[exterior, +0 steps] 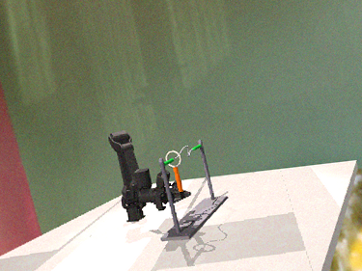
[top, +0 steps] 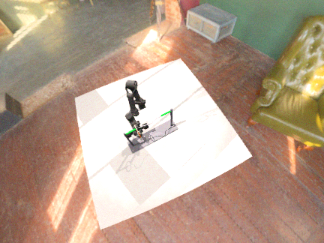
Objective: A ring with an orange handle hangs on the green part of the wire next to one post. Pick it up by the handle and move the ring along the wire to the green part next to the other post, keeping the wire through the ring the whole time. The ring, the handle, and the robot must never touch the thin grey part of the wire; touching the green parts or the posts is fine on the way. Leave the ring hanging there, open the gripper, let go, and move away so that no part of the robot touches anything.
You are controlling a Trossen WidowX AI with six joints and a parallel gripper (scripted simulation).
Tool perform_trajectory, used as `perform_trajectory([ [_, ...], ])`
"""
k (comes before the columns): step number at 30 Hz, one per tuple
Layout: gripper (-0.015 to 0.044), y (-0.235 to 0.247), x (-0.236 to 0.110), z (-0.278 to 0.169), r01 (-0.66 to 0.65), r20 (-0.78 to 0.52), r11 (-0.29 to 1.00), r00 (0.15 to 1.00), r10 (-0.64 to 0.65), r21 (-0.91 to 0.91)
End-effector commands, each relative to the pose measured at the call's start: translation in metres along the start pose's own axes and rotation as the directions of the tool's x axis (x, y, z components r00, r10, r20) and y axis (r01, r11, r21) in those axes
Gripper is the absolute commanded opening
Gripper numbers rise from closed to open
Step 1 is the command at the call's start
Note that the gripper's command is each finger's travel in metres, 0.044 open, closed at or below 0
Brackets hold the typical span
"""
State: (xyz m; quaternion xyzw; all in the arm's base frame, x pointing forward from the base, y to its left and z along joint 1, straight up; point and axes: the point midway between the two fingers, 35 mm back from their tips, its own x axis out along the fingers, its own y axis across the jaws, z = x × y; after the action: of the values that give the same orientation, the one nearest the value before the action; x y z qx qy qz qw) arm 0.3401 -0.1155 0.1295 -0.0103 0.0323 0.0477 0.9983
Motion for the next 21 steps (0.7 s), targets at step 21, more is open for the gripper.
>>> perform_trajectory([
  [21, -0.0150, 0.028, -0.014, 0.000, 0.050, -0.119, 0.995, 0.992, -0.039, 0.089],
])
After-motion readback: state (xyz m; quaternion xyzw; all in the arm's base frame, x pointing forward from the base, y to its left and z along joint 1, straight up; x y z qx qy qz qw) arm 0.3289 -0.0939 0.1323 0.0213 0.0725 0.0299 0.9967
